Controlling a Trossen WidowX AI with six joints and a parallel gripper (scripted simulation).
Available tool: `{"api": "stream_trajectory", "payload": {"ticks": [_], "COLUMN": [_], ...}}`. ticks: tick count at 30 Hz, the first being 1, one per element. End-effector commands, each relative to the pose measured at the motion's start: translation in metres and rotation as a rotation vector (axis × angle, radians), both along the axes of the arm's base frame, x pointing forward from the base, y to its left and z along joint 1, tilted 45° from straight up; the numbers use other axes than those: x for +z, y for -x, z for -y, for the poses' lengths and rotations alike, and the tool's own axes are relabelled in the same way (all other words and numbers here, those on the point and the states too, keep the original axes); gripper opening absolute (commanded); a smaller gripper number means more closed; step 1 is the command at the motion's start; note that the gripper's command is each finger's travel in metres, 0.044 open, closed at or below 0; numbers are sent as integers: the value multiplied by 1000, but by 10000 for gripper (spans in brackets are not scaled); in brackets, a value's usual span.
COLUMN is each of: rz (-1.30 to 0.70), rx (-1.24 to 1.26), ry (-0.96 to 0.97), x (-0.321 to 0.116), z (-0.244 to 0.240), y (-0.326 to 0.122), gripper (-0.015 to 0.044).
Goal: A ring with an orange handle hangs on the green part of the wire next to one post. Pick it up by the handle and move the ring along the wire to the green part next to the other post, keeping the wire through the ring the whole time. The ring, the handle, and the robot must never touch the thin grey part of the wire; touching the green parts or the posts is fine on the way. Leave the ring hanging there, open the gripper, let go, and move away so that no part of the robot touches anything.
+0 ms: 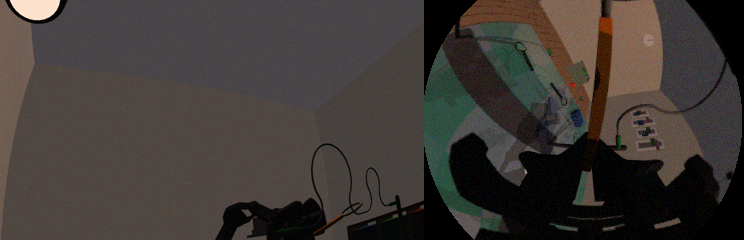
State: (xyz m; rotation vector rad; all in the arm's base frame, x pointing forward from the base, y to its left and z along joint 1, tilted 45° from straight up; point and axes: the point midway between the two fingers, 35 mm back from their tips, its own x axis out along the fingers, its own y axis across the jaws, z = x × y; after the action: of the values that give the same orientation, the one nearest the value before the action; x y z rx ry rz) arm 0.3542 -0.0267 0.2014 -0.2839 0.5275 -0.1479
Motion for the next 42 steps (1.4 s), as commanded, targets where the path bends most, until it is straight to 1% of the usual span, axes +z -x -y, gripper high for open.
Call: {"api": "stream_trajectory", "payload": {"ticks": [1, 25, 42], "rz": [-1, -64, -104], "rx": [-10, -17, -21], "ry": [79, 424, 646], "x": [10, 42, 72], "z": [13, 58, 80], "y": [3, 12, 17], "gripper": [-150, -150, -150]}}
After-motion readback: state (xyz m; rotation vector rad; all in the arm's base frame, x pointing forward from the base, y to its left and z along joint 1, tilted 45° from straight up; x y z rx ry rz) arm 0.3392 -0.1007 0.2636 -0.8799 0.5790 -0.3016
